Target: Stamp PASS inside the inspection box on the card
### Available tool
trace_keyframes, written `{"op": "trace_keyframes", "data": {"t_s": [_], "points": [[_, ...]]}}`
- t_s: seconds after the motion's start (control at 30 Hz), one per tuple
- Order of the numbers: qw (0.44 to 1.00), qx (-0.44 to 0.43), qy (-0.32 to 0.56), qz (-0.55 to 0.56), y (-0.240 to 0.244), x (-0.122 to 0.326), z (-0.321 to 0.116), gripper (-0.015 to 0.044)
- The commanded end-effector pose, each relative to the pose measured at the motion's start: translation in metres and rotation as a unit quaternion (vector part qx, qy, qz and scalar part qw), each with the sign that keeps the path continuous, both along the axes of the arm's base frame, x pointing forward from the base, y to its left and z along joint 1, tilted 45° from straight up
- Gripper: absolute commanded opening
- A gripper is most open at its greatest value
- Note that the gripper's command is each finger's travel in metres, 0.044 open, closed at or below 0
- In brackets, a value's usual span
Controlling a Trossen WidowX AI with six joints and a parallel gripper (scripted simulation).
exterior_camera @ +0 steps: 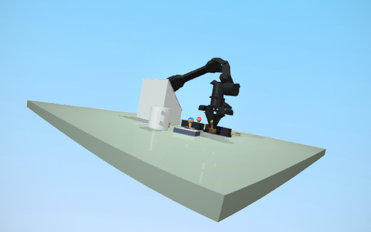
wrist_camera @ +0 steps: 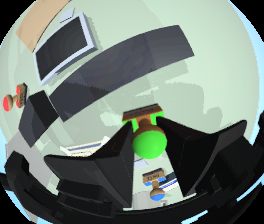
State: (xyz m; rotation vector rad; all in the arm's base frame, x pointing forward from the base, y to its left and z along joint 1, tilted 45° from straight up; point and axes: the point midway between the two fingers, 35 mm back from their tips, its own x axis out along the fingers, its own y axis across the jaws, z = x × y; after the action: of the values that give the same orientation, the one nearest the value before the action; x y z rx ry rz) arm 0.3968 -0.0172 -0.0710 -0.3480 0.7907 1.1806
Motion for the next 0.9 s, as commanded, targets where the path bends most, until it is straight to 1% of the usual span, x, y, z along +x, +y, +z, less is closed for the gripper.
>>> {"op": "trace_keyframes", "data": {"t_s": [0.0,0.17,0.2,0.33,0.5,0.57,0.87], "points": [[1.000,0.000,-0.001,0.000,0.000,0.000,0.001,0.0105],[1.000,0.000,-0.001,0.000,0.000,0.000,0.001,0.0236],[1.000,0.000,-0.001,0.000,0.000,0.000,0.001,0.0251],[1.000,-0.001,0.000,0.000,-0.008,0.000,0.007,0.0251],[1.000,-0.001,0.003,0.000,-0.066,-0.012,0.065,0.0251],[1.000,0.001,0.003,0.000,-0.079,-0.018,0.081,0.0251],[1.000,0.001,0.003,0.000,-0.081,-0.019,0.083,0.0251]]}}
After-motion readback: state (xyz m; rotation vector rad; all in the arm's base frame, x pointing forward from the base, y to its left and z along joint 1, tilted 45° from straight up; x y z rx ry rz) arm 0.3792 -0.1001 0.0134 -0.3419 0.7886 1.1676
